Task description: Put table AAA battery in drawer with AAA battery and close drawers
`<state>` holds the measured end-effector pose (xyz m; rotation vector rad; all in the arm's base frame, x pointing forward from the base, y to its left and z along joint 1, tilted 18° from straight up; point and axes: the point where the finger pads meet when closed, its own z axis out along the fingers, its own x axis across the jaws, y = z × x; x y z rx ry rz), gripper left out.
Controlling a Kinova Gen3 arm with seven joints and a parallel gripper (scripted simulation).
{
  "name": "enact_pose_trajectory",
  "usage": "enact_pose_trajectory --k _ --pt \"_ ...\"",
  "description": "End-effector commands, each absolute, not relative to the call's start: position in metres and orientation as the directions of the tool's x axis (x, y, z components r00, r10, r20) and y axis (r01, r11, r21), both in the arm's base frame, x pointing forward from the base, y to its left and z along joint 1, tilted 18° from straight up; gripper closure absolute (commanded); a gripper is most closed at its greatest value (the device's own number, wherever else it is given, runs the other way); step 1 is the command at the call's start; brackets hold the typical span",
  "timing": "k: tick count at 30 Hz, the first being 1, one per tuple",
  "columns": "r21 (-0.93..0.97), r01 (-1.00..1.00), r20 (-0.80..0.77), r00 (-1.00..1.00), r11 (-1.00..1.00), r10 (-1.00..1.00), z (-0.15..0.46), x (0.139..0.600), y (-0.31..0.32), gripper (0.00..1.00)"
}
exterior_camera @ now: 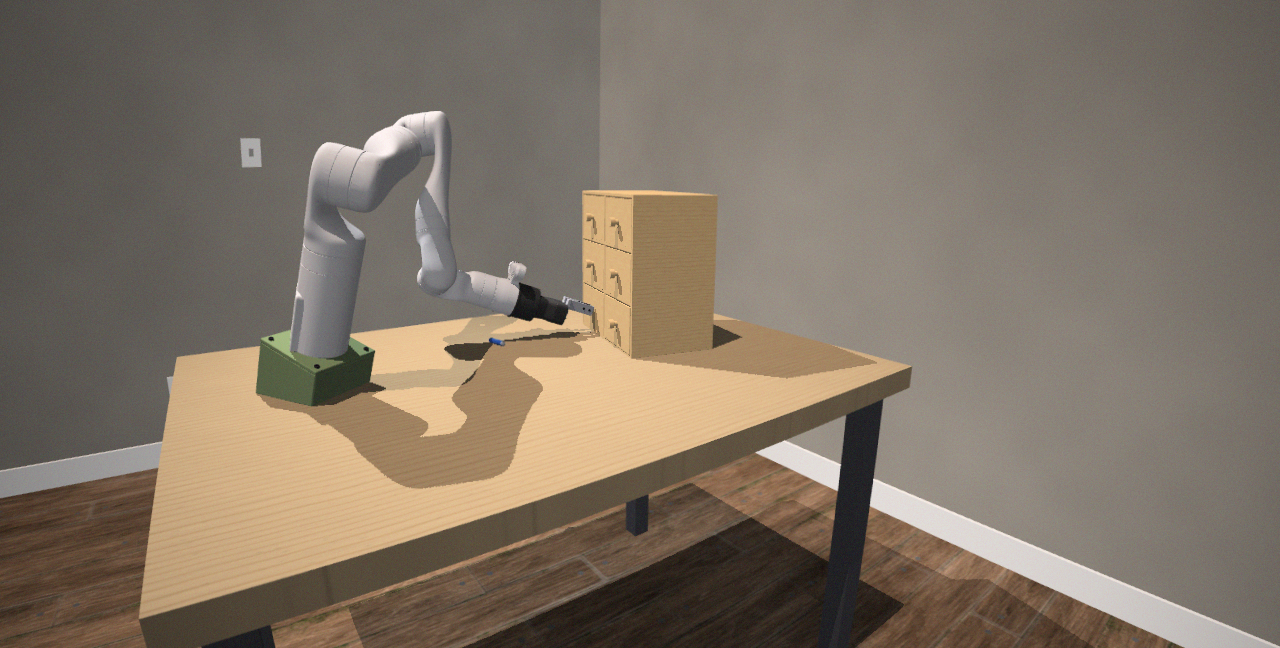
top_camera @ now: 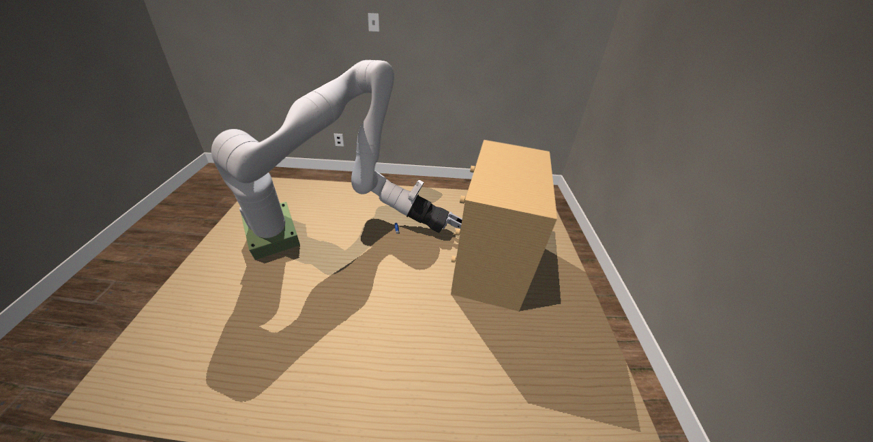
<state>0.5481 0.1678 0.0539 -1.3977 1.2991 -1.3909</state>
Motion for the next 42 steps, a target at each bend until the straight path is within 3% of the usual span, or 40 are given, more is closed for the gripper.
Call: enact_pose_trajectory --k 1,42 --pt "-0.971 -0.141 0.208 -0.111 -0.192 -0.972 0.0548 0.5482 0.1683 0.63" --pt "-0.971 -0.141 0.208 -0.111 -0.192 -0.972 0.0535 0.5425 0.1686 0.63"
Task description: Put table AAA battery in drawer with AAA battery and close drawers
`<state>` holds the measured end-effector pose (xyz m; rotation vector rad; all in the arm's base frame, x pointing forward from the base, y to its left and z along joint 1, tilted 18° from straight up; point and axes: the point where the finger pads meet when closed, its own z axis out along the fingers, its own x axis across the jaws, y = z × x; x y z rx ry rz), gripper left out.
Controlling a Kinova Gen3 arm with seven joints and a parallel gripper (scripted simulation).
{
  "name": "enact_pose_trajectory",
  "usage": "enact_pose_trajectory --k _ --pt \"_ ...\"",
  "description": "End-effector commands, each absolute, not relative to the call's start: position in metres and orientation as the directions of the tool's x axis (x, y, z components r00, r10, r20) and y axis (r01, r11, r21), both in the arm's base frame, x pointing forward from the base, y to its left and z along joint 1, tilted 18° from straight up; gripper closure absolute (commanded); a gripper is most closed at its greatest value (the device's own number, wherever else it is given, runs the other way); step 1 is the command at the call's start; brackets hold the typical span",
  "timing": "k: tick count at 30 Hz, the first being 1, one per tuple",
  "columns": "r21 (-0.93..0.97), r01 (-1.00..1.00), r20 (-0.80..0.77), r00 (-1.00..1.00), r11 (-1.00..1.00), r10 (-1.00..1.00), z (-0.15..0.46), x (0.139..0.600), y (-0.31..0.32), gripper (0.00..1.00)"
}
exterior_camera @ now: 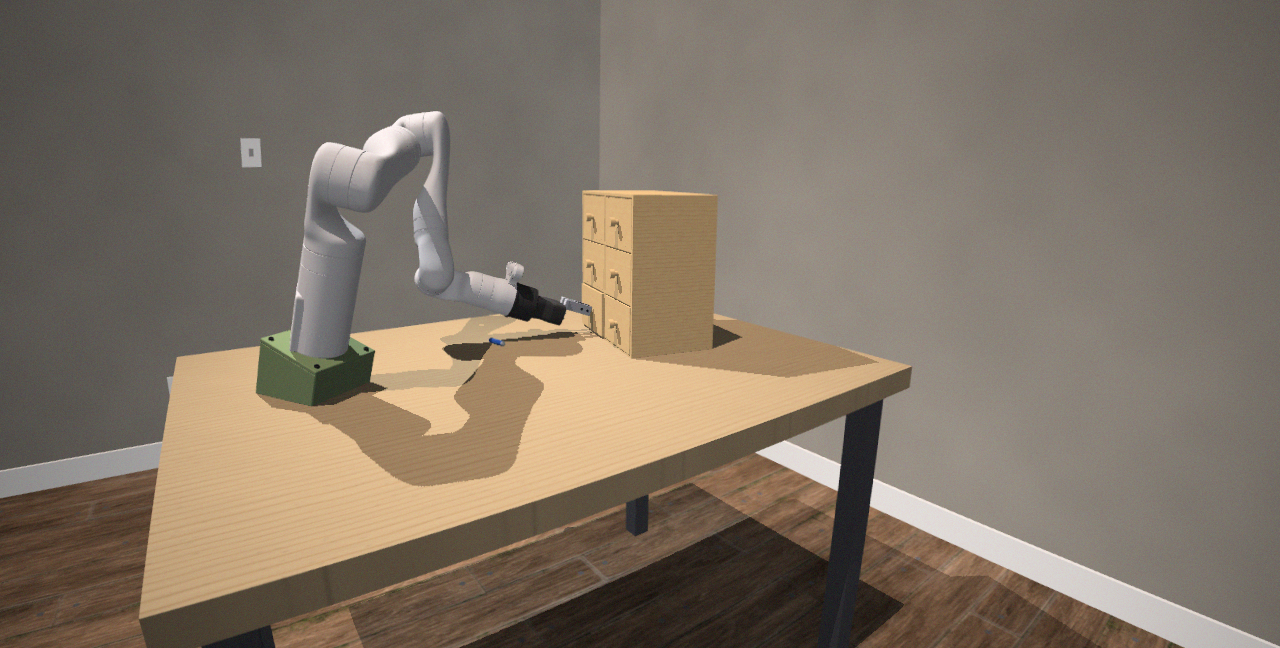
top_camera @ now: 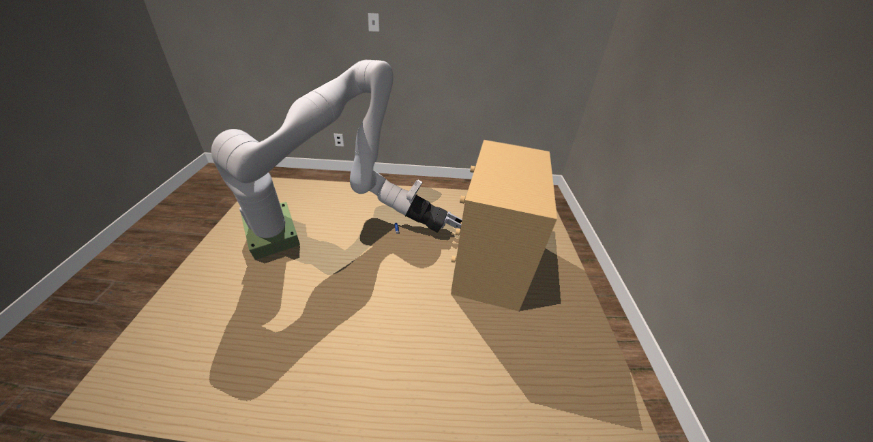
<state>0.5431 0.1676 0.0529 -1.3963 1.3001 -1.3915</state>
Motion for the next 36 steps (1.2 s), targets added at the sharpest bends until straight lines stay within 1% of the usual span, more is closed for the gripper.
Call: enact_pose_trajectory --k 1,36 --pt "-0.971 -0.141 0.208 -0.111 -0.192 -0.972 0.053 0.542 0.169 0.63" --pt "-0.971 -0.141 0.208 -0.111 -0.192 -0.972 0.05 0.526 0.17 0.63"
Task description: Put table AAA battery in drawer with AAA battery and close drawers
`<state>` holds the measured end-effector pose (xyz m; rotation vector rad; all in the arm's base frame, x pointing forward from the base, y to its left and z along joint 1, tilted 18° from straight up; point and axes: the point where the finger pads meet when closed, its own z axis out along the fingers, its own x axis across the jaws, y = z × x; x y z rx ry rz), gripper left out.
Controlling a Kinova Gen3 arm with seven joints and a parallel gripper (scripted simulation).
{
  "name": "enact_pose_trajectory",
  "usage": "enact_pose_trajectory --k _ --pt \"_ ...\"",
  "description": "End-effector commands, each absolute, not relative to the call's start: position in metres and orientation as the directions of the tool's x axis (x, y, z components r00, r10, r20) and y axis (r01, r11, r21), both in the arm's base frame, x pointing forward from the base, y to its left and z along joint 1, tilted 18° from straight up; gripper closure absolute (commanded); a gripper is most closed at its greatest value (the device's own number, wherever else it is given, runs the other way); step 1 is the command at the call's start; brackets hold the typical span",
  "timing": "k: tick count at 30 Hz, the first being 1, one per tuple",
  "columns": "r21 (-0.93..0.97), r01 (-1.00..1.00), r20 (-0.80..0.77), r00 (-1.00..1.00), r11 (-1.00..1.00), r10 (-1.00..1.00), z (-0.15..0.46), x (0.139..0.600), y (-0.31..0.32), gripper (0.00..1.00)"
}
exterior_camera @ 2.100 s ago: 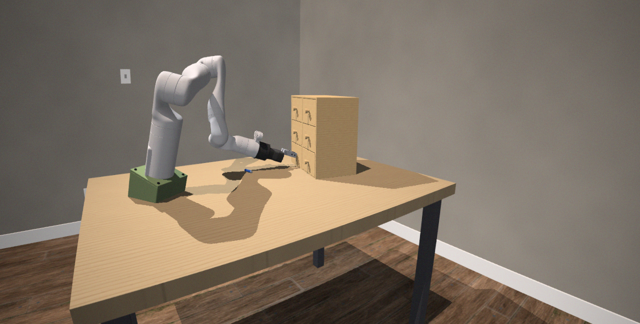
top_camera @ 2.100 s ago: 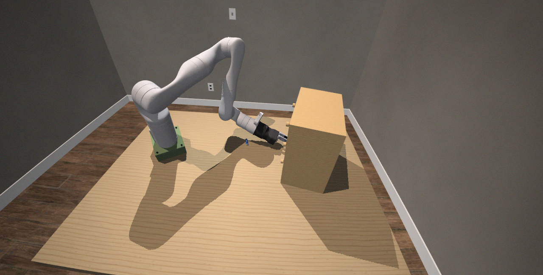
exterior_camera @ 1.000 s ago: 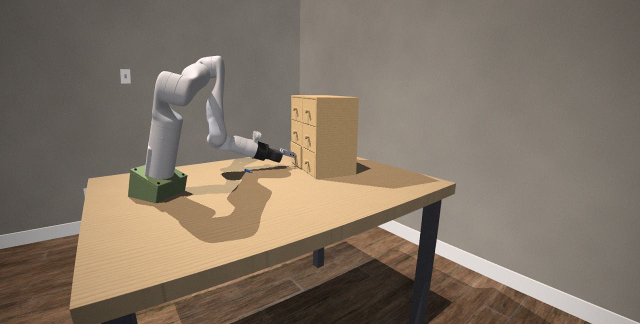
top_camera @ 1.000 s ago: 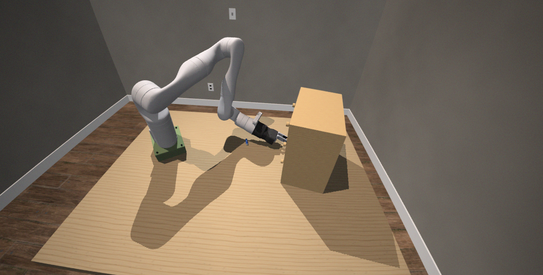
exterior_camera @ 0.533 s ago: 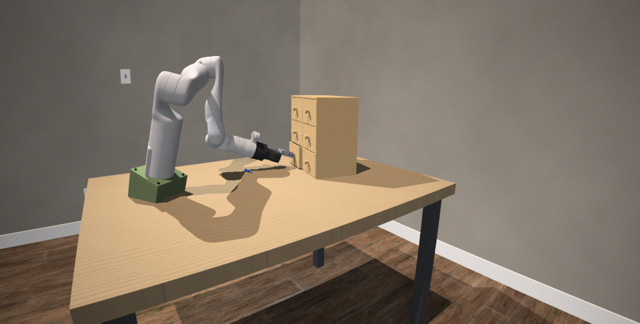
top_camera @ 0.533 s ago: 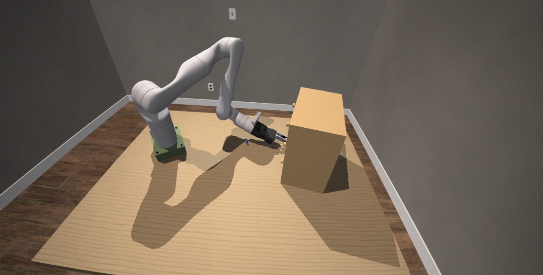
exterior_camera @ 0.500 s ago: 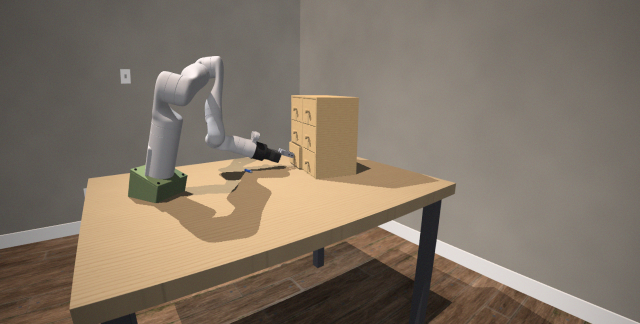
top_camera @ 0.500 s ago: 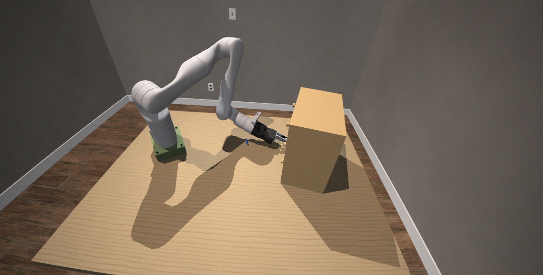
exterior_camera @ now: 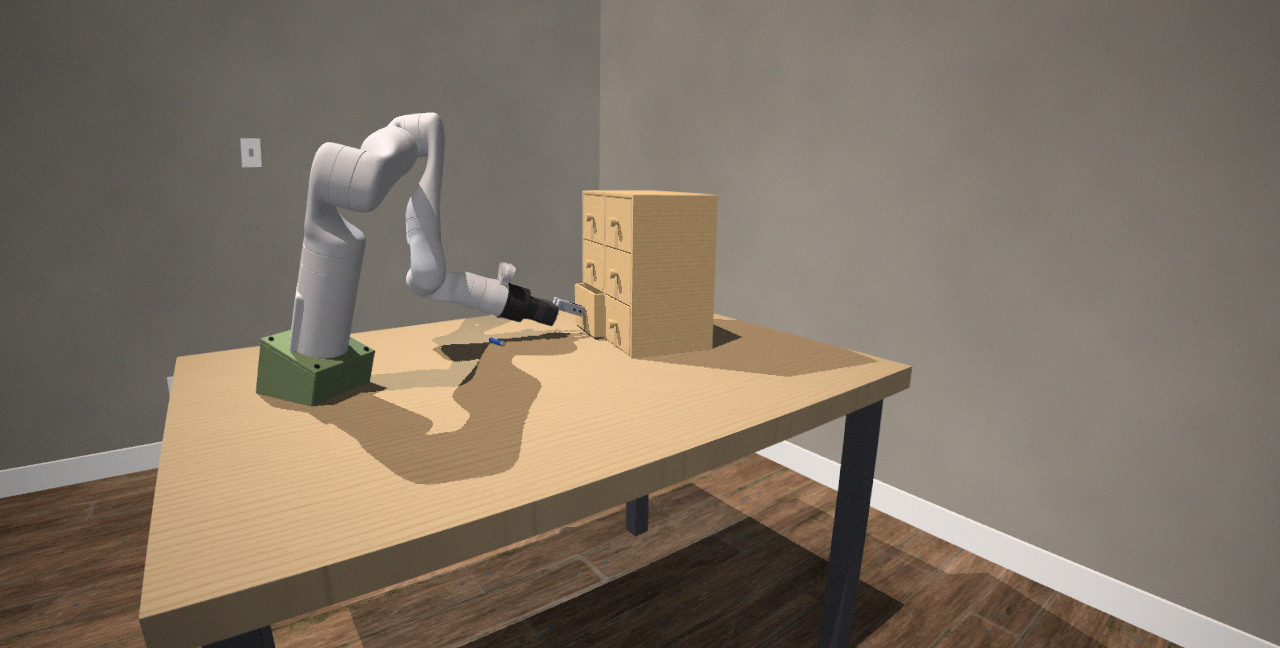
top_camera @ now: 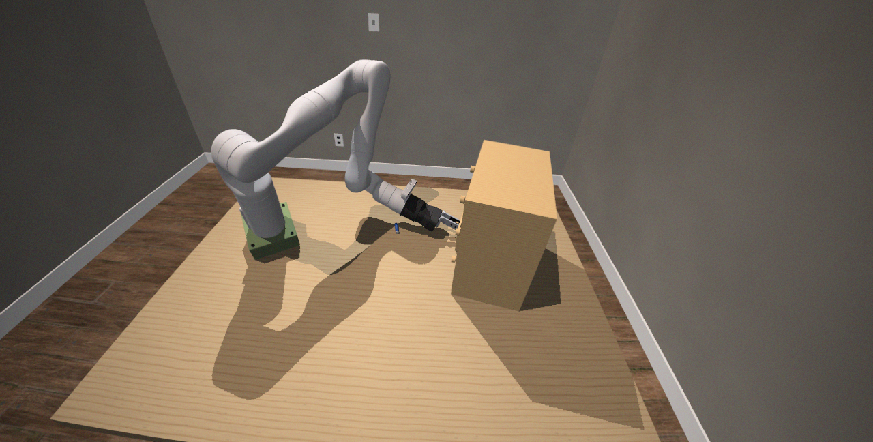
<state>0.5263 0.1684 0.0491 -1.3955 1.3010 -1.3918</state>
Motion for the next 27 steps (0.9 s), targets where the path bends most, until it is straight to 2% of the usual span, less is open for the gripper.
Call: enact_pose_trajectory --k 1,27 --pt "-0.971 -0.141 0.208 -0.111 -0.192 -0.972 0.05 0.525 0.17 0.63" --pt "-0.971 -0.141 0.208 -0.111 -0.192 -0.972 0.046 0.508 0.171 0.63"
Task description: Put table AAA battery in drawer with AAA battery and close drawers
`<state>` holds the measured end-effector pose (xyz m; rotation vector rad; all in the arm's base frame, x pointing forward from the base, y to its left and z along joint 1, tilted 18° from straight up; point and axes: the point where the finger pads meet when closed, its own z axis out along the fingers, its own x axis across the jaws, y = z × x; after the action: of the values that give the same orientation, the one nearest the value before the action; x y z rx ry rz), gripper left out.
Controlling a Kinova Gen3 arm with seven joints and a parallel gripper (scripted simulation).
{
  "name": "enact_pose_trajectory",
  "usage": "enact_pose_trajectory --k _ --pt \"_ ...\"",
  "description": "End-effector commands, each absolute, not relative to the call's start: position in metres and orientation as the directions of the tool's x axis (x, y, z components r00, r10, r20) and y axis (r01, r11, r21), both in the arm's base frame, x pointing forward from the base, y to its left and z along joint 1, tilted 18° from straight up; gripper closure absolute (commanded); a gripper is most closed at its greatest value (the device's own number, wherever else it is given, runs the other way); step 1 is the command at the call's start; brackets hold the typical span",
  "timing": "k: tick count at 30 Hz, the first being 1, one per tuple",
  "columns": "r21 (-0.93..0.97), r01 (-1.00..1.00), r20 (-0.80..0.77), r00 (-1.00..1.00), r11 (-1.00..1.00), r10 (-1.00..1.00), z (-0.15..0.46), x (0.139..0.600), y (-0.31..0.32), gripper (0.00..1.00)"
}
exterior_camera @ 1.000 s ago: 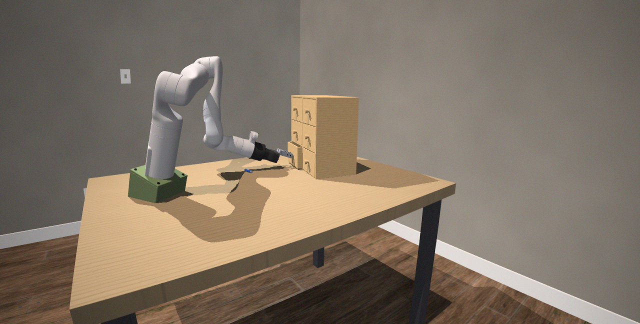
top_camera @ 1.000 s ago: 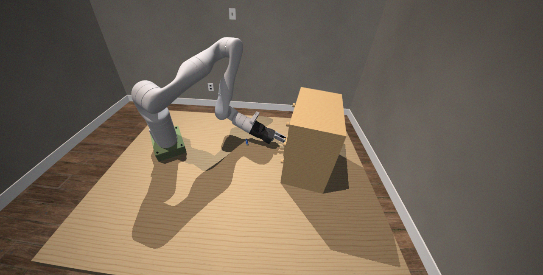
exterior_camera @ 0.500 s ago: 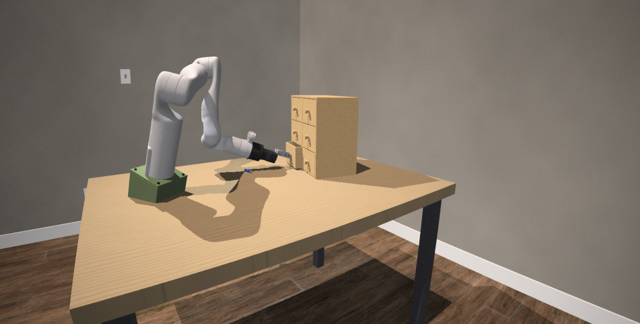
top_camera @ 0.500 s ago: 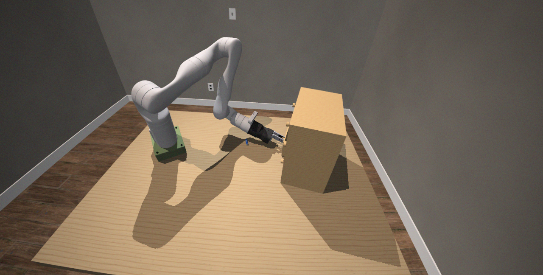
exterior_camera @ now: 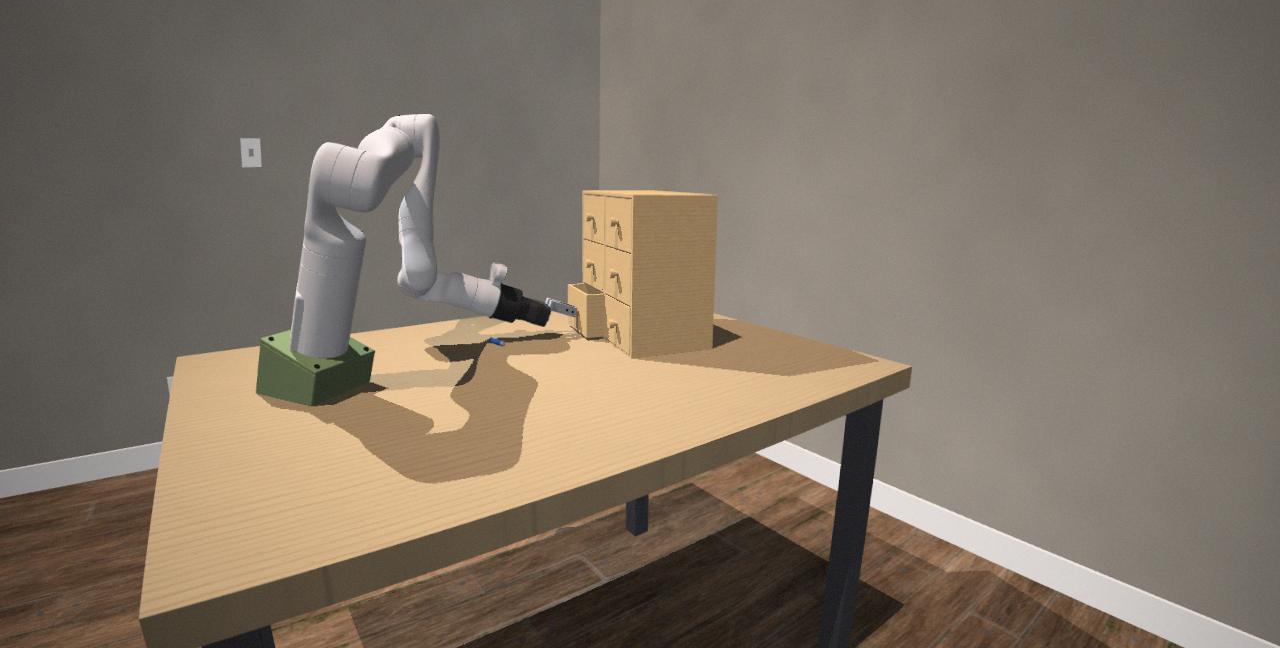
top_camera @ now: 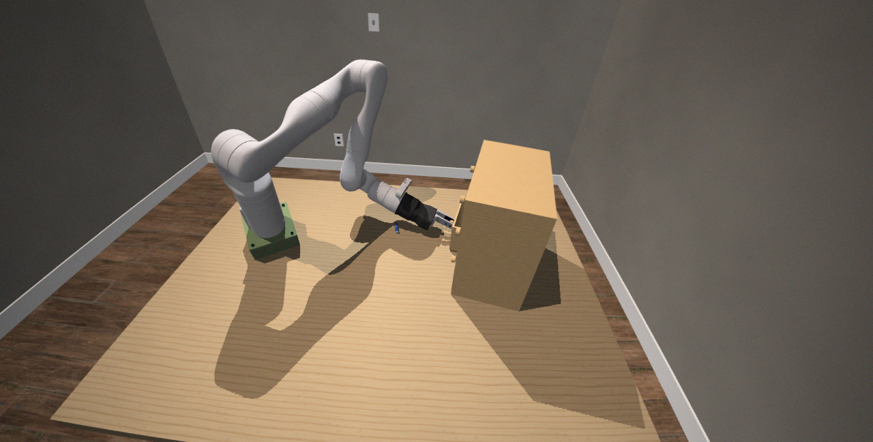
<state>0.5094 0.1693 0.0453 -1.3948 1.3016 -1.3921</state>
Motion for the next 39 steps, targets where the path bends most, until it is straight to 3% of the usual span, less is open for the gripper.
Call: enact_pose_trajectory --k 1,39 --pt "-0.971 -0.141 0.208 -0.111 -0.192 -0.972 0.045 0.507 0.171 0.63" --pt "-0.971 -0.141 0.208 -0.111 -0.192 -0.972 0.041 0.488 0.172 0.63"
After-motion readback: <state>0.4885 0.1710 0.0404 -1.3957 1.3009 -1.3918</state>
